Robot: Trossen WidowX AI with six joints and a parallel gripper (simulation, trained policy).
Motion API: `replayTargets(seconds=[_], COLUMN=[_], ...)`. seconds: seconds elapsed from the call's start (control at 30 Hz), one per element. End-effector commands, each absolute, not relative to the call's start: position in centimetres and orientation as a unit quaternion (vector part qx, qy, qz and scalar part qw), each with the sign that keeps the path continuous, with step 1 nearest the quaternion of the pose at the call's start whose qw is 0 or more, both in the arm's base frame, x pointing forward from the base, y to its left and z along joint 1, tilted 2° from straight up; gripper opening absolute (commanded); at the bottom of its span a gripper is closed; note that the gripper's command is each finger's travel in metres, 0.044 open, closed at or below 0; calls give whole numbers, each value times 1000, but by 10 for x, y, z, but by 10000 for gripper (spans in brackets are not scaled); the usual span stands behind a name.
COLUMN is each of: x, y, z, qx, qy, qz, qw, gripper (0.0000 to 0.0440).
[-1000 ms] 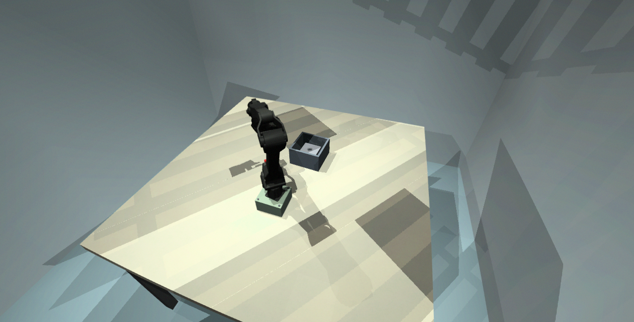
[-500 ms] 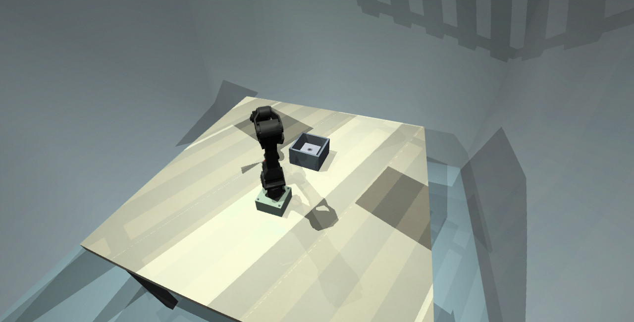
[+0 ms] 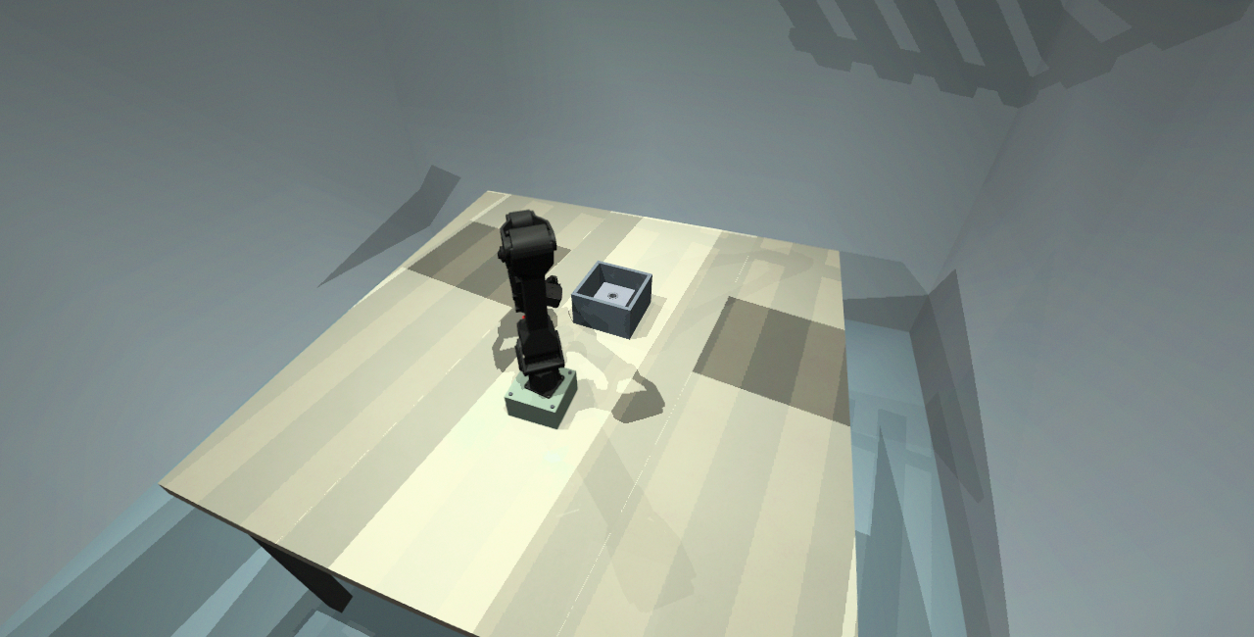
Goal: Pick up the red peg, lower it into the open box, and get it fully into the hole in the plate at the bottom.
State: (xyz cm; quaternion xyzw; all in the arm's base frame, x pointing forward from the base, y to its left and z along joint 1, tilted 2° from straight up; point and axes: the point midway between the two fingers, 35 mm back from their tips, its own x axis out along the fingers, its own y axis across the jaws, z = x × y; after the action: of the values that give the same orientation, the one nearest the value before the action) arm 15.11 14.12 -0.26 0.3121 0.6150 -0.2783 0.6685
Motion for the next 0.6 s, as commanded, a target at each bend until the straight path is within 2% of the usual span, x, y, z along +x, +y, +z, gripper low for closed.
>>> replayTargets(seconds=[0.0,0.37,0.57], x=[146,146,157], y=[140,141,140], z=[-8,-7,9], qx=[318,327,319], qy=[621,649,635], qz=[-288,-294,-275], qw=[656,621,647], gripper=[295,9,0])
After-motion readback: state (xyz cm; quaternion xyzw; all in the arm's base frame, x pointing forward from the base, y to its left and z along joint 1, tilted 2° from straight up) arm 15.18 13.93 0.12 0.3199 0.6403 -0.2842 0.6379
